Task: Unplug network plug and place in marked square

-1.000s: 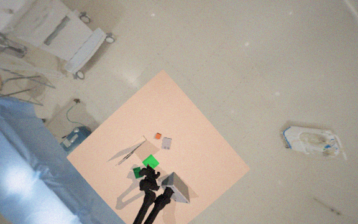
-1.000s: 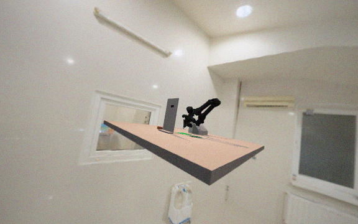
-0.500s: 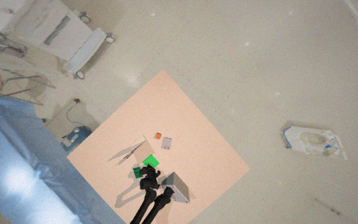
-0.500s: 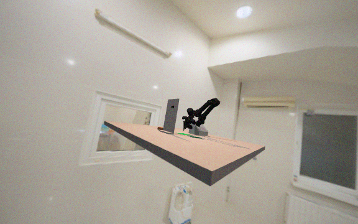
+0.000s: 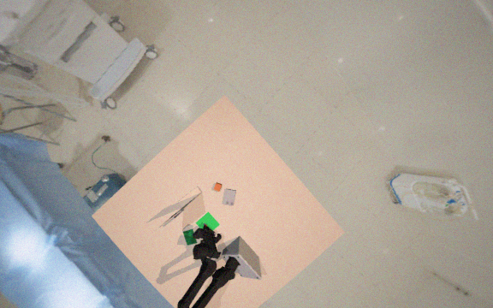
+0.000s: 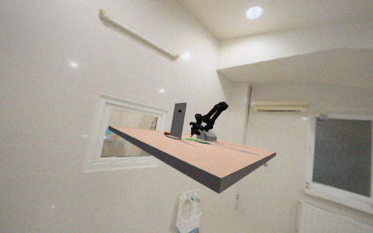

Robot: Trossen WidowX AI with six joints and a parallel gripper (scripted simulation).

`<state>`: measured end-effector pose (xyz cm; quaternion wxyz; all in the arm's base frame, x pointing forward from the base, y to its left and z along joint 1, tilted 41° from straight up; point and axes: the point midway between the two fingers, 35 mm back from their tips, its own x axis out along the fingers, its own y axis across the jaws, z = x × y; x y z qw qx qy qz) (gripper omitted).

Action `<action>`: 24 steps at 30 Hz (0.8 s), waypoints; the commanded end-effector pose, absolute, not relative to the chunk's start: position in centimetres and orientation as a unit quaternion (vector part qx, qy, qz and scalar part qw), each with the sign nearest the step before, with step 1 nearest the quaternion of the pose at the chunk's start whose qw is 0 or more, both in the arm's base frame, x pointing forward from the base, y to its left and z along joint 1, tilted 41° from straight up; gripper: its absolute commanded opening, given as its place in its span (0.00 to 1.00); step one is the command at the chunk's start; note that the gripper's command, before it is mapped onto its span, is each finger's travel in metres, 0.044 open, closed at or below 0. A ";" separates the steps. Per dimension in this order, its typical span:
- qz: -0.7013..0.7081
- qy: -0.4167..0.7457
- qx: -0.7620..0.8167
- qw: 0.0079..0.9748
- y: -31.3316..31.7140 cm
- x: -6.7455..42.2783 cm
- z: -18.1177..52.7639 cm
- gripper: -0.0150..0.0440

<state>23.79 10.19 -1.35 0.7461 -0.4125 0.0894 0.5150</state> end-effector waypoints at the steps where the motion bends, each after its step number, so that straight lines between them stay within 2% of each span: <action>1: 0.516 0.097 -0.409 0.747 10.3 23.5 -1.8 0.25; 24: 0.515 0.095 -0.407 0.748 11.4 22.9 -2.9 0.25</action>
